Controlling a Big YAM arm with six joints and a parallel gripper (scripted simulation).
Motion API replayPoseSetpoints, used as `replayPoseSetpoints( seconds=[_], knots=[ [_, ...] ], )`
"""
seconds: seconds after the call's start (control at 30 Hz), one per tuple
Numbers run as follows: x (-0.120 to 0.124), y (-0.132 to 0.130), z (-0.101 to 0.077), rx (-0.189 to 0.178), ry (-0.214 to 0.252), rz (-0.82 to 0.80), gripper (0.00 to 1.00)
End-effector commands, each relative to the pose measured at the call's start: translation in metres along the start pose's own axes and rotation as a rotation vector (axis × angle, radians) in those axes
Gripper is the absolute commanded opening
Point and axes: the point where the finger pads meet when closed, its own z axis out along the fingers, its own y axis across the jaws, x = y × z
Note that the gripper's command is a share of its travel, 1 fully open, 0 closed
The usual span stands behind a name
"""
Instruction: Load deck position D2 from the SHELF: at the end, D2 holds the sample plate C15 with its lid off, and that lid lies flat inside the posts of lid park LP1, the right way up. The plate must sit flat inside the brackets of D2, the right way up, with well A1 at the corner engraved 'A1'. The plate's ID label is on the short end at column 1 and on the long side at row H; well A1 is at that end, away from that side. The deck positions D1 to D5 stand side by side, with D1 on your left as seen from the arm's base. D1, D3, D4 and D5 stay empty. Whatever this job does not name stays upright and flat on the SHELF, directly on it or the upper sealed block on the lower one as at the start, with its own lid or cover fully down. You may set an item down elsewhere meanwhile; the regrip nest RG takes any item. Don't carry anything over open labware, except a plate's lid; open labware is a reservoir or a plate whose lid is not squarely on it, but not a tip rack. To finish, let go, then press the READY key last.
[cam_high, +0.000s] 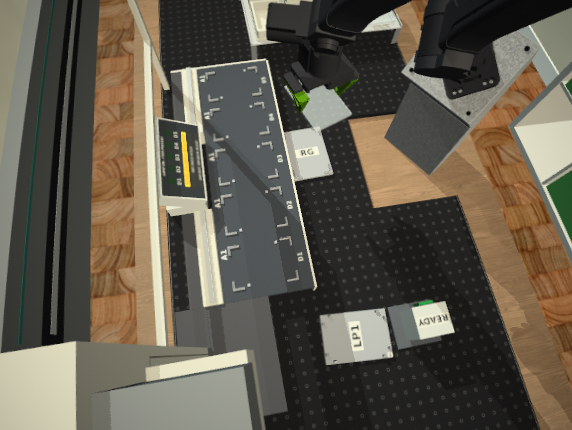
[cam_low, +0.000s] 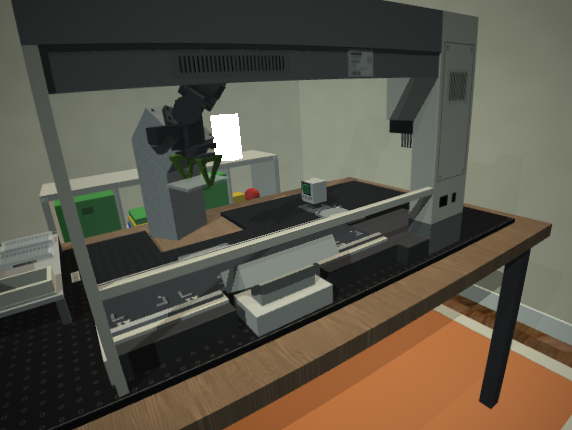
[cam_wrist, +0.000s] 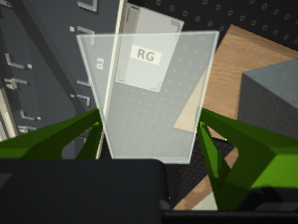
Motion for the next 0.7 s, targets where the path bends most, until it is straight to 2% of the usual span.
replayPoseSetpoints(
  seconds=[0.0, 0.67],
  knots=[
    [-0.0035, 0.0019, -0.0047, -0.015, -0.02, -0.113, 0.0],
    [-0.0035, 0.0021, -0.0047, -0.012, -0.023, -0.462, 0.0]
  ],
)
